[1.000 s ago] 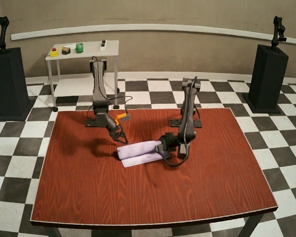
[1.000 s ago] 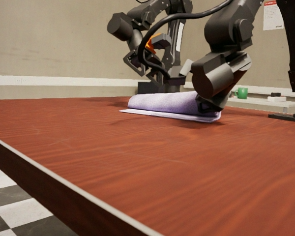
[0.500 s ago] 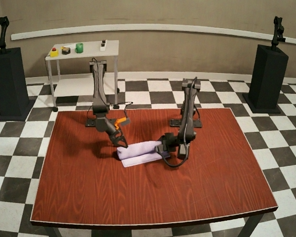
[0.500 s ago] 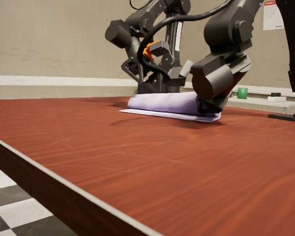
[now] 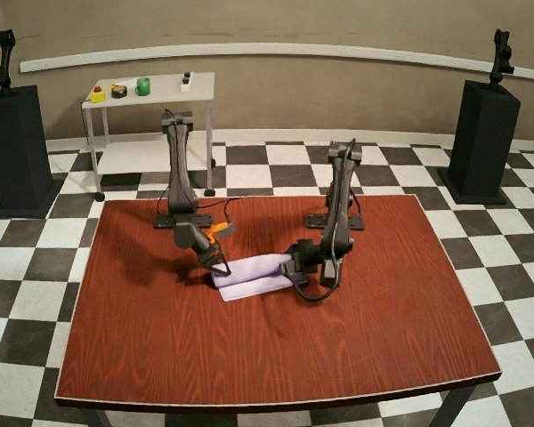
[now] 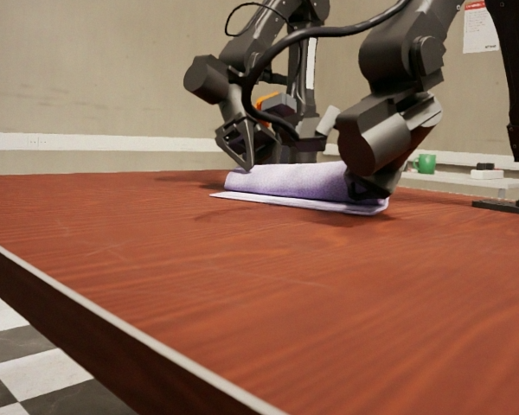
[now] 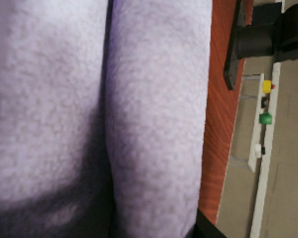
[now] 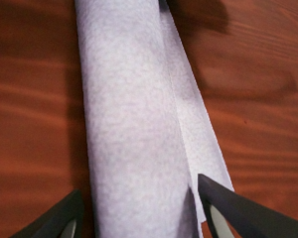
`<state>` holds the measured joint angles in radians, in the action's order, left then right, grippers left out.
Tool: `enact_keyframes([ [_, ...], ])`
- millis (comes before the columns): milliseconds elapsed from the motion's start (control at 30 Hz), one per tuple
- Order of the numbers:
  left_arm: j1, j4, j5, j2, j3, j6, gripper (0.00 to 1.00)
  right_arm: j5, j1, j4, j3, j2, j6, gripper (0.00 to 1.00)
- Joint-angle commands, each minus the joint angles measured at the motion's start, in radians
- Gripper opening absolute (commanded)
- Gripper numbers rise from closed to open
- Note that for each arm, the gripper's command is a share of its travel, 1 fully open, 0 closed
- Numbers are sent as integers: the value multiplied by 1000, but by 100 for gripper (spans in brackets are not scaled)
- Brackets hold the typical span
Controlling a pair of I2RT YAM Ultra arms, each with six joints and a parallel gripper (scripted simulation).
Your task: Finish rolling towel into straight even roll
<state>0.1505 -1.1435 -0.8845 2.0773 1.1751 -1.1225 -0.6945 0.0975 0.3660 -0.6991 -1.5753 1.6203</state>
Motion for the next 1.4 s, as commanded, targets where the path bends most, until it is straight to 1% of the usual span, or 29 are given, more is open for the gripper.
enact_keyframes([
  [0,-9,-13,-21,4,21,-13,38,-17,-4,-18,22,-9,2,68],
  [100,-9,-13,-21,4,21,-13,38,-17,-4,-18,22,-9,2,55],
  [167,-9,-13,-21,4,21,-13,38,-17,-4,-18,22,-9,2,55],
  [233,-9,-13,-21,4,21,-13,38,-17,-4,-19,22,-9,2,47],
  [567,-9,-13,-21,4,21,-13,38,-17,-4,-19,22,-9,2,38],
  [833,-9,-13,-21,4,21,-13,38,-17,-4,-19,22,-9,2,36],
  [1233,-9,-50,-22,-21,34,-13,76,-17,-4,-19,22,-9,2,36],
  [1300,-9,-50,-22,-21,34,-13,76,-17,-4,-19,22,-9,2,36],
  [1367,-9,-54,-22,-24,35,-13,82,-17,-4,-19,22,-9,2,36],
])
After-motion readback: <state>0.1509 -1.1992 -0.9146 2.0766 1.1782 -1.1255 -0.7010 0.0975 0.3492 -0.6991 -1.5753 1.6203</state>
